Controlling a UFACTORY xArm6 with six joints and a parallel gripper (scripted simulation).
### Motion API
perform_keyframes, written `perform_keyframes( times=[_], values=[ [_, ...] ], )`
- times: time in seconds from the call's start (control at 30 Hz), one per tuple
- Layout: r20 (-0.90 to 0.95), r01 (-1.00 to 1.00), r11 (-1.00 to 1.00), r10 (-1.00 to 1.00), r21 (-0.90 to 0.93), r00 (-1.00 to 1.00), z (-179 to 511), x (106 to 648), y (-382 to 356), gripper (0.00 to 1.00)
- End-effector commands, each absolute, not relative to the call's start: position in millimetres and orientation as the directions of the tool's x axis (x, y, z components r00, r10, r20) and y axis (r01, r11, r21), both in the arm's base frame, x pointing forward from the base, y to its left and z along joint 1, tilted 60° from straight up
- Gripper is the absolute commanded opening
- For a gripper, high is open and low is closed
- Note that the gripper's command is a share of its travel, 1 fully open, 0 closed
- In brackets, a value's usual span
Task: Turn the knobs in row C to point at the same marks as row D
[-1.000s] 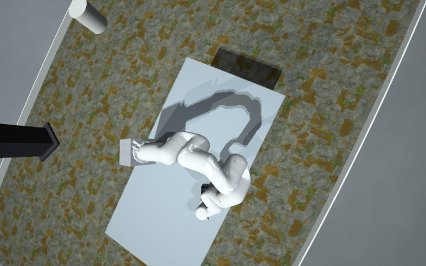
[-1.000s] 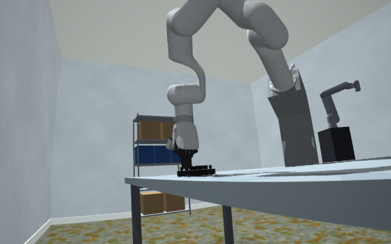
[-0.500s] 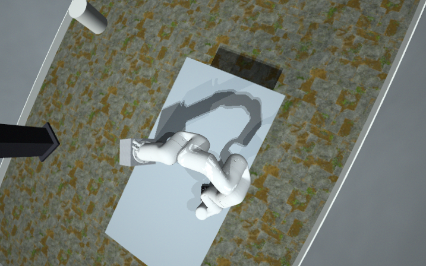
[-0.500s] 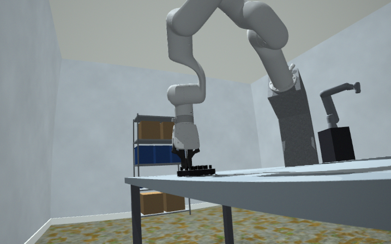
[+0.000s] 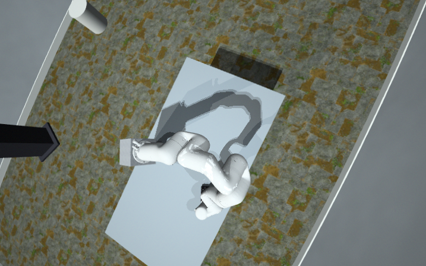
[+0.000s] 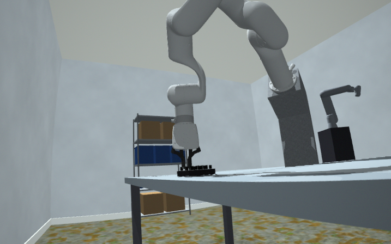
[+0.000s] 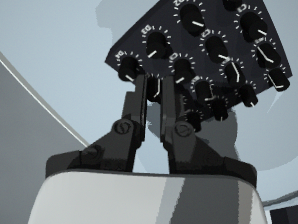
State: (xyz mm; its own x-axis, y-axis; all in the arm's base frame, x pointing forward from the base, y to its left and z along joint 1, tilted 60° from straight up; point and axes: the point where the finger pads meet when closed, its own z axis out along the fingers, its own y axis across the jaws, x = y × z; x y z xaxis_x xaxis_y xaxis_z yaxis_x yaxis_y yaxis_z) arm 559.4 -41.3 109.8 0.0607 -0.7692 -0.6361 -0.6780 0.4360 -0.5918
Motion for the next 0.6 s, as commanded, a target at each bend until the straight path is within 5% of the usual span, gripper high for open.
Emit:
perform_keyframes(
  times=[0.0,0.57],
  values=[
    [-0.714,-0.685,0.539,-0.699,-0.49,-0.04,110.4,559.5,-42.1,0.08],
    [-0.841,-0.627,0.752,-0.463,-0.206,-0.279,110.4,559.5,-42.1,0.08]
  ],
)
